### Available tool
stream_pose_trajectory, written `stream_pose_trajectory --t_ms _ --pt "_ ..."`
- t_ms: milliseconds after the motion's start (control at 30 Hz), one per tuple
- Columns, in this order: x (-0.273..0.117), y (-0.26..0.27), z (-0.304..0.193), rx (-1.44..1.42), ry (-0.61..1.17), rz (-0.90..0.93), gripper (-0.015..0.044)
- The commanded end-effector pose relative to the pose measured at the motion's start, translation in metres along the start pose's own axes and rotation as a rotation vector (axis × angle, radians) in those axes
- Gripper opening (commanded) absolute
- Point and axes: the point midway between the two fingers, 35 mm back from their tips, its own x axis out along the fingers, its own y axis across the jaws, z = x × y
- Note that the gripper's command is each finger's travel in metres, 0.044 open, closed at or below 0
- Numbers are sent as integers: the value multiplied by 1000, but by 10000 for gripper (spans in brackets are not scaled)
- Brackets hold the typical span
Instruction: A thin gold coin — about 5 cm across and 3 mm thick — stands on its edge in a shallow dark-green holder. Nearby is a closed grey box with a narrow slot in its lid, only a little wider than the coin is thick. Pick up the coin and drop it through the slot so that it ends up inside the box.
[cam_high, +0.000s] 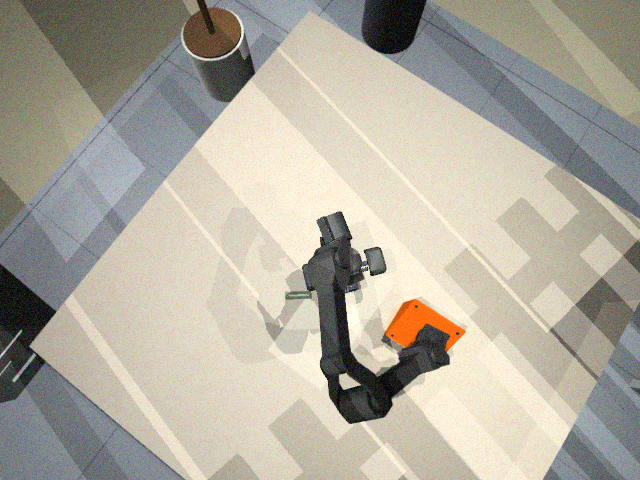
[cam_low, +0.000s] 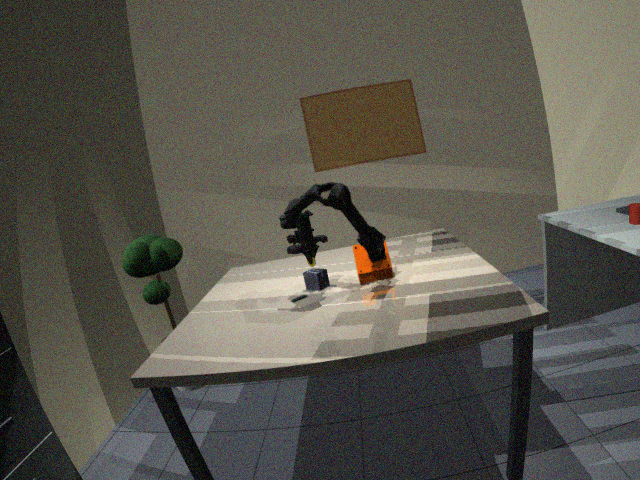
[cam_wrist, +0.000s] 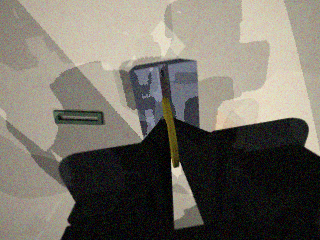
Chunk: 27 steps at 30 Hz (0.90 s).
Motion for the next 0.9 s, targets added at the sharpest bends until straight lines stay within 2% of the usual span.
stream_pose_trajectory --t_ms 0,867 --pt "1 -4 0 1 0 0 0" --pt "1 -5 -2 -5 0 3 0"
